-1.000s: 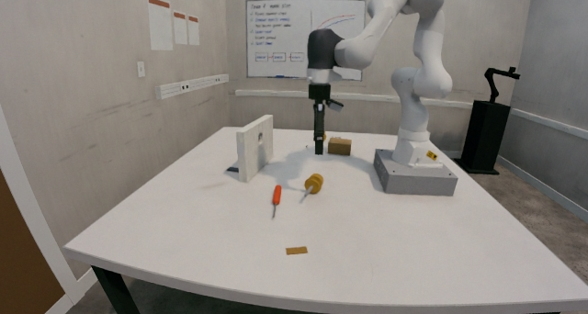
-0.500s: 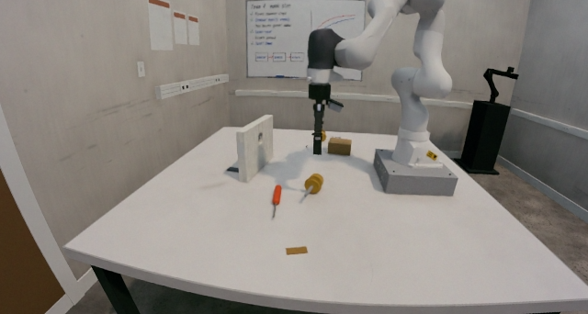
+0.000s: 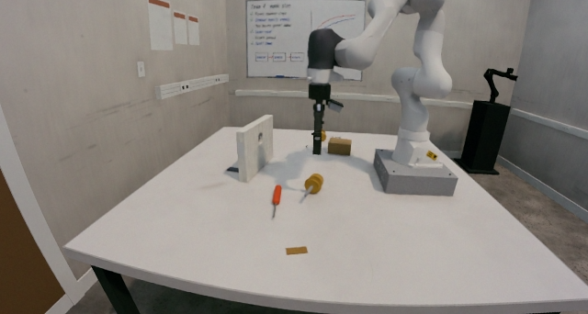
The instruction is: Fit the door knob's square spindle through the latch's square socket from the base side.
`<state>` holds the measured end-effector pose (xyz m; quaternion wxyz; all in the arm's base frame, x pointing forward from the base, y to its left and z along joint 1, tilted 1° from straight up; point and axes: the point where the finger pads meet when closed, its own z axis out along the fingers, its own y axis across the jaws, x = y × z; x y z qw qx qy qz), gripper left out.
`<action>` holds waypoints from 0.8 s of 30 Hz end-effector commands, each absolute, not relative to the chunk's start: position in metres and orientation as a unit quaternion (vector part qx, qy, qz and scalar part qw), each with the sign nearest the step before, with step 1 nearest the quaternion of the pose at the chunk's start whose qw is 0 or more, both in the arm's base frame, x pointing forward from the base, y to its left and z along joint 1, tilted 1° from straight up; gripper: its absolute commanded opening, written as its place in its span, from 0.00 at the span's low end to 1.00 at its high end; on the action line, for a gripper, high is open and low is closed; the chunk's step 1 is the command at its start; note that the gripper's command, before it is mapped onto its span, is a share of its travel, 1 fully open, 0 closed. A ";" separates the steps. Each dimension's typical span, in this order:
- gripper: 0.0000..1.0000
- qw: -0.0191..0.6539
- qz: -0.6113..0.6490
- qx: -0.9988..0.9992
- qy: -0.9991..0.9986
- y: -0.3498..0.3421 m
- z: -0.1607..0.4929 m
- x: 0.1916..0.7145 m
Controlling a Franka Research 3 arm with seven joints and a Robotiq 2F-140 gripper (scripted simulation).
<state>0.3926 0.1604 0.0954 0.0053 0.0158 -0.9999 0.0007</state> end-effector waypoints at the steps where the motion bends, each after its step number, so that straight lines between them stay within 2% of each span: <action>1: 1.00 0.003 0.001 0.013 -1.000 0.161 0.096 0.394; 4: 1.00 0.003 0.001 0.013 -1.000 0.161 0.096 0.394; 5: 0.57 0.005 0.001 0.015 -1.000 0.160 0.095 0.393; 17: 0.57 0.002 0.004 0.045 -0.999 0.159 0.094 0.393; 24: 0.57 -0.005 0.015 0.128 -0.992 0.155 0.092 0.395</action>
